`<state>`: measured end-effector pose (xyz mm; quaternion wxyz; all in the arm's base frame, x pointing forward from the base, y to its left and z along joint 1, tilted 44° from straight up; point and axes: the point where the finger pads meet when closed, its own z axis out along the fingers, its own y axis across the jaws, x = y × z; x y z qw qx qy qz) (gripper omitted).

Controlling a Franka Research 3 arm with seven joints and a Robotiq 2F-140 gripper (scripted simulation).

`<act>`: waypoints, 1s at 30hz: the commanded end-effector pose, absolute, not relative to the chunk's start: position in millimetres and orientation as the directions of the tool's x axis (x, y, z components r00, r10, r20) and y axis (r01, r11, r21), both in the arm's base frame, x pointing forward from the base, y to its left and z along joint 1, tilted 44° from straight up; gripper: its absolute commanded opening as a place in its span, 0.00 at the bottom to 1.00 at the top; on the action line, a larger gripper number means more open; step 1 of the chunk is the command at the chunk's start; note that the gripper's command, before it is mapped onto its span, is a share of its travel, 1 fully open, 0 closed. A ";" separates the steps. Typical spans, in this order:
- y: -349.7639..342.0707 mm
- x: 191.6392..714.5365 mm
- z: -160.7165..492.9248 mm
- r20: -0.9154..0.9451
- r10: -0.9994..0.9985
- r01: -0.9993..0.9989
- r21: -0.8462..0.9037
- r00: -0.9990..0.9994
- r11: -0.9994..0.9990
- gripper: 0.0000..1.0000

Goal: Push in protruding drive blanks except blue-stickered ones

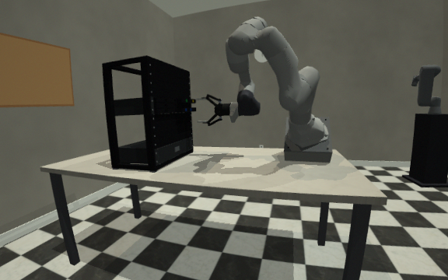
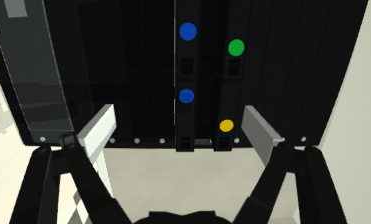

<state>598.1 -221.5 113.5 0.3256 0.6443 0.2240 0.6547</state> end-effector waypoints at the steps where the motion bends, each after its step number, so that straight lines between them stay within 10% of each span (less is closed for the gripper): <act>1: -222.0 598.4 114.1 0.693 0.719 -0.139 0.717 0.040 -0.683 1.00; 30: -258.1 593.1 120.5 0.693 0.719 -0.139 0.717 0.040 -0.683 1.00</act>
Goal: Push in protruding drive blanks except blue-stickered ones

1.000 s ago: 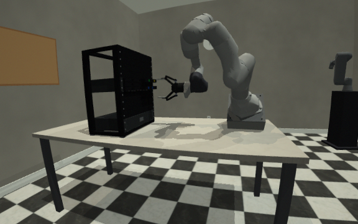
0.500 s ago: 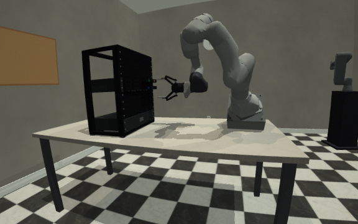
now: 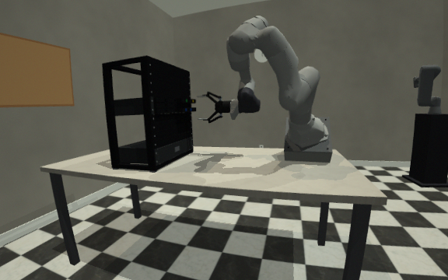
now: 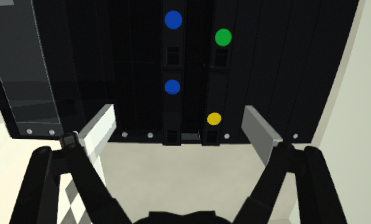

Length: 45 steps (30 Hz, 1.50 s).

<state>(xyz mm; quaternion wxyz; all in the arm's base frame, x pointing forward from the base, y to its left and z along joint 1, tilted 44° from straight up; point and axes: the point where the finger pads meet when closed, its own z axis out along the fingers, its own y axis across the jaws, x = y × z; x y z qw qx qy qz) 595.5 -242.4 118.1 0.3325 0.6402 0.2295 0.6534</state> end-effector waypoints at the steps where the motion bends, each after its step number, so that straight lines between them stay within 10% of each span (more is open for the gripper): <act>1: -264.1 592.2 121.6 0.693 0.719 -0.139 0.717 0.040 -0.683 1.00; 45: -293.0 588.0 126.8 0.693 0.719 -0.139 0.717 0.040 -0.683 1.00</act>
